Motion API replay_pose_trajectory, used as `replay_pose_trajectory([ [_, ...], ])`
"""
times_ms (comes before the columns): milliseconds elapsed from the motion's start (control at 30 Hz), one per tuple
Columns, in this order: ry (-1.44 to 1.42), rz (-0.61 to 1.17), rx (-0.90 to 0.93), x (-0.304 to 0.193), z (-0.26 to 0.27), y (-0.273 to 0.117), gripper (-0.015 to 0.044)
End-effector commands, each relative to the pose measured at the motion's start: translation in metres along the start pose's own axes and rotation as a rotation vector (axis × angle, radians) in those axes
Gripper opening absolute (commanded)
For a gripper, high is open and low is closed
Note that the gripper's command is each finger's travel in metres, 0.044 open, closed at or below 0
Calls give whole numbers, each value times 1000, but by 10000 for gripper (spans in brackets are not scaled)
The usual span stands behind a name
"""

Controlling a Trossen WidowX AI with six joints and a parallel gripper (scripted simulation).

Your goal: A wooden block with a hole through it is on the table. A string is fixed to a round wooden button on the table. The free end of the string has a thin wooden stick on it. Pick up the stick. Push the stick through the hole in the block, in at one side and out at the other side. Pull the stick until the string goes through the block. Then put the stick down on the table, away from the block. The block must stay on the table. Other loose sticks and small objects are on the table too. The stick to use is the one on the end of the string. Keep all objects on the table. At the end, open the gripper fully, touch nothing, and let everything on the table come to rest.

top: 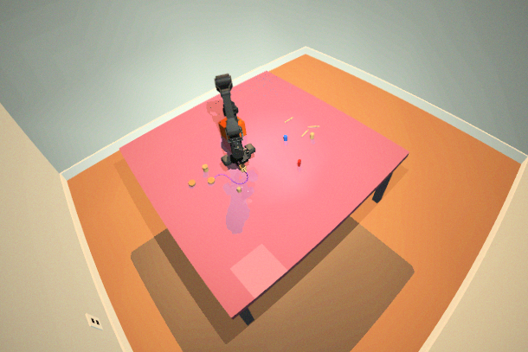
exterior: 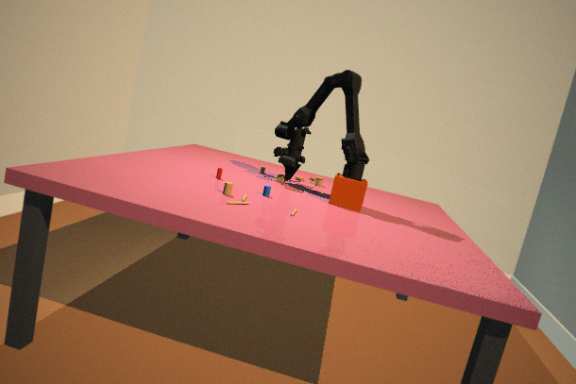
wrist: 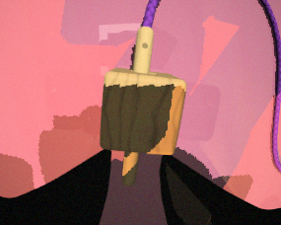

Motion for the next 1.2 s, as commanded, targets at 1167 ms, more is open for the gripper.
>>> replay_pose_trajectory([
  [1167,8,-13,-3,-12,3,7,0],
])
Point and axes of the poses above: the point midway between the two fingers, 35 mm back from their tips, its own y axis out along the fingers, its own z axis across the jaws, x = y × z, the point moved 3 cm from there along -y, back along the fingers, and after that the axes turned 4 degrees about -y, right-handed, at the moved point
